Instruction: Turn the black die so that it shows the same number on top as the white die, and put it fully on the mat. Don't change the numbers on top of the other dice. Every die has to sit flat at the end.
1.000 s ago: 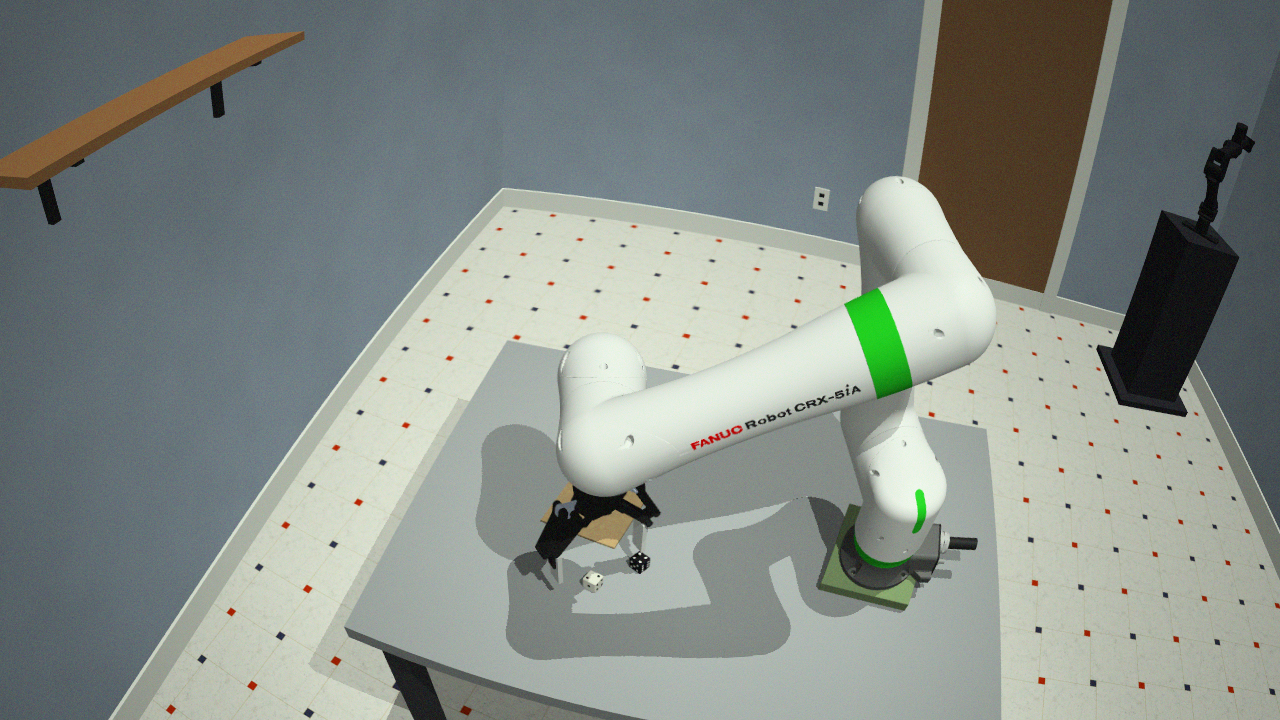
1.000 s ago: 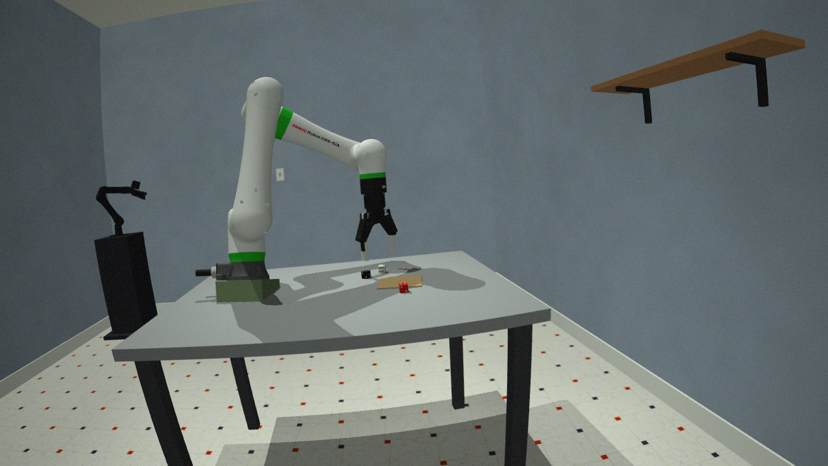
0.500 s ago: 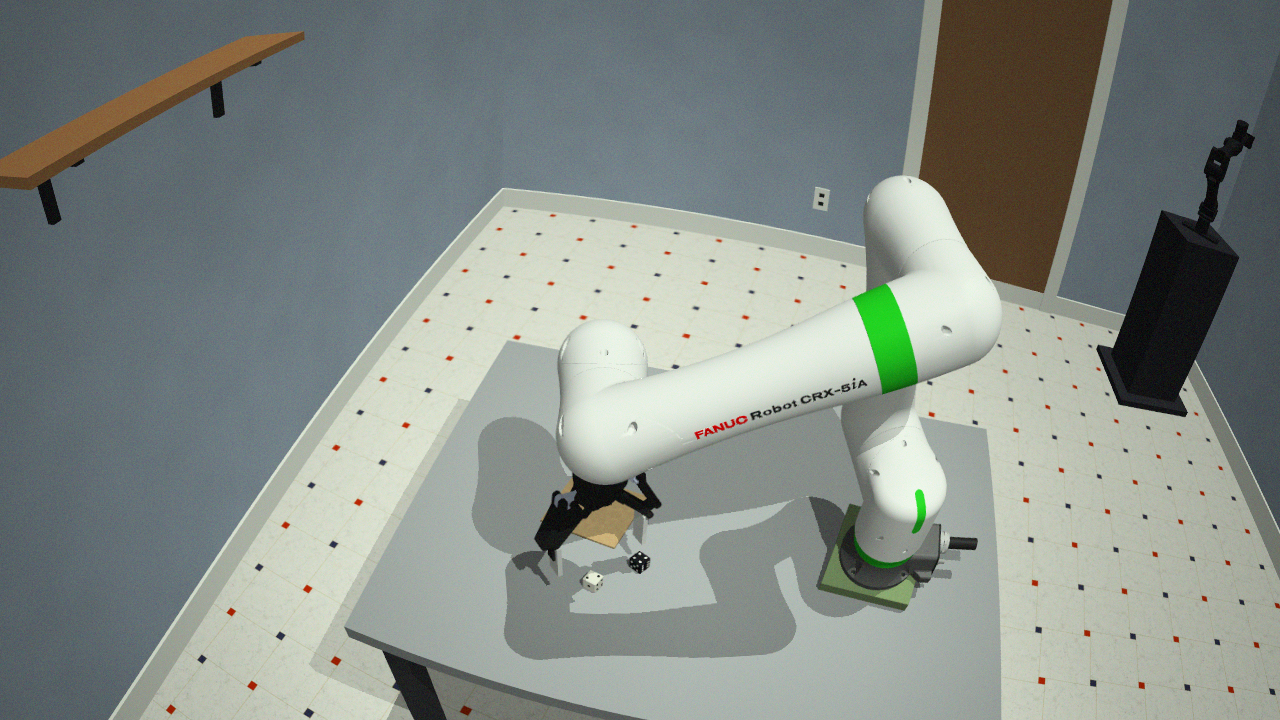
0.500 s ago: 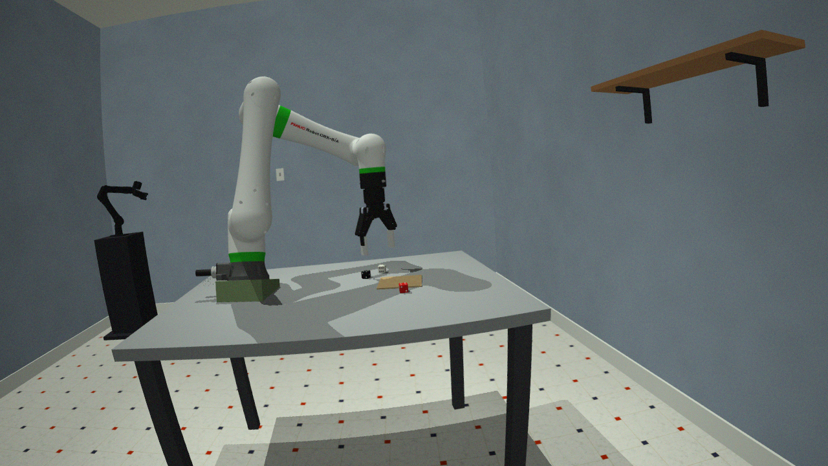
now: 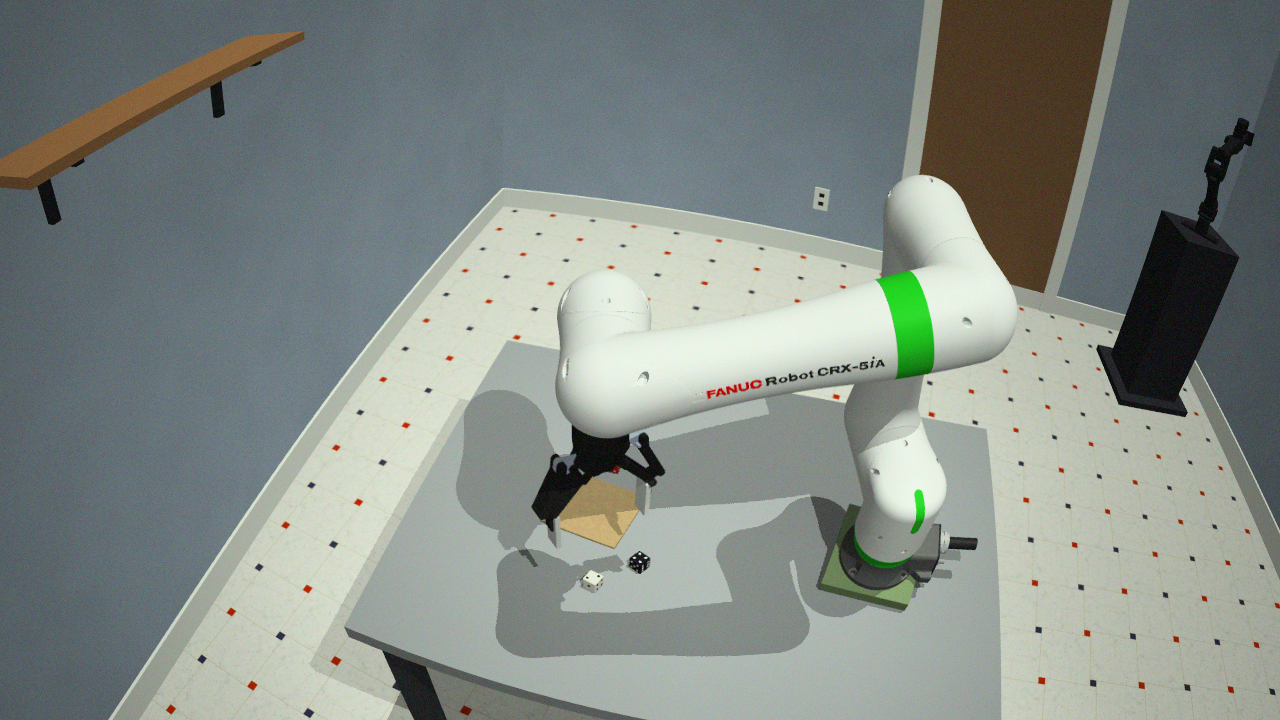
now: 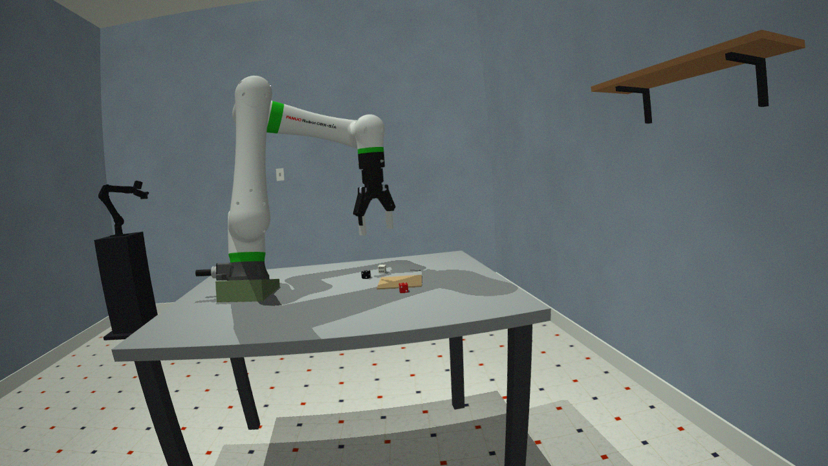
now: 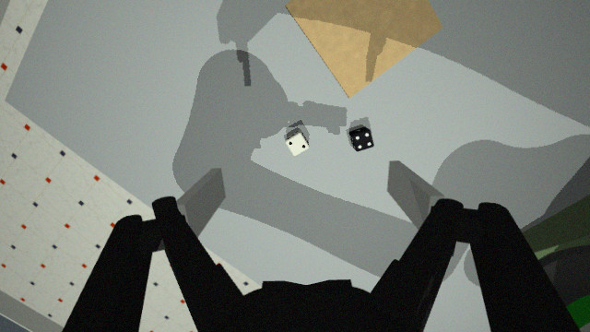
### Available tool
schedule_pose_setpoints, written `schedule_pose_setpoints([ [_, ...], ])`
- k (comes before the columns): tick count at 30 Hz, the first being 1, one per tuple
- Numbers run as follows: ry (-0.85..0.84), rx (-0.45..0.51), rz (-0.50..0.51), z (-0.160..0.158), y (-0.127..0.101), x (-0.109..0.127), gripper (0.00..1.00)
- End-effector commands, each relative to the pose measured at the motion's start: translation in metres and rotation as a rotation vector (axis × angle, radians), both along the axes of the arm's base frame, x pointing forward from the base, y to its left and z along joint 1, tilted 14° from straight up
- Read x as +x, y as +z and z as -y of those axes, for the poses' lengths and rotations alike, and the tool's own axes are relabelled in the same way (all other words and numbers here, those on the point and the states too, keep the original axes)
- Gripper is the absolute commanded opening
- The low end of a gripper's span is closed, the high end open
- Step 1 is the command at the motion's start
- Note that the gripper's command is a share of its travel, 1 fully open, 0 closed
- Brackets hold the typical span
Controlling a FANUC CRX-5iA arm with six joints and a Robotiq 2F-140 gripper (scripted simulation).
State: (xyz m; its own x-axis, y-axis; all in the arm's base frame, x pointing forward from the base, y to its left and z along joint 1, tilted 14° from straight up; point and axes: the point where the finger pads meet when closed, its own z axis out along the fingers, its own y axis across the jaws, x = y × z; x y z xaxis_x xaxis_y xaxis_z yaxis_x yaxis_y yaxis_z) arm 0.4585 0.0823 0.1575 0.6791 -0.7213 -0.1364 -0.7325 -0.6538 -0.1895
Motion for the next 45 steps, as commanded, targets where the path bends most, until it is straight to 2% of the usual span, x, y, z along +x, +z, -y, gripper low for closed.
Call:
schedule_pose_setpoints([
  [1, 0.000, 0.000, 0.000, 0.001, 0.003, 0.000, 1.00],
  [9, 0.003, 0.000, 0.001, 0.001, 0.002, -0.001, 1.00],
  [11, 0.057, -0.003, 0.013, 0.012, -0.002, -0.011, 1.00],
  [13, 0.165, -0.008, 0.039, 0.031, -0.011, -0.034, 1.00],
  [15, 0.165, -0.008, 0.039, 0.031, -0.011, -0.034, 1.00],
  [16, 0.216, -0.010, 0.051, 0.040, -0.016, -0.045, 1.00],
  [19, 0.216, -0.010, 0.051, 0.040, -0.016, -0.045, 1.00],
  [21, 0.270, -0.013, 0.063, 0.049, -0.021, -0.056, 1.00],
  [39, 0.273, -0.013, 0.064, 0.050, -0.022, -0.057, 1.00],
  [45, 0.274, -0.014, 0.064, 0.045, -0.052, -0.056, 1.00],
])
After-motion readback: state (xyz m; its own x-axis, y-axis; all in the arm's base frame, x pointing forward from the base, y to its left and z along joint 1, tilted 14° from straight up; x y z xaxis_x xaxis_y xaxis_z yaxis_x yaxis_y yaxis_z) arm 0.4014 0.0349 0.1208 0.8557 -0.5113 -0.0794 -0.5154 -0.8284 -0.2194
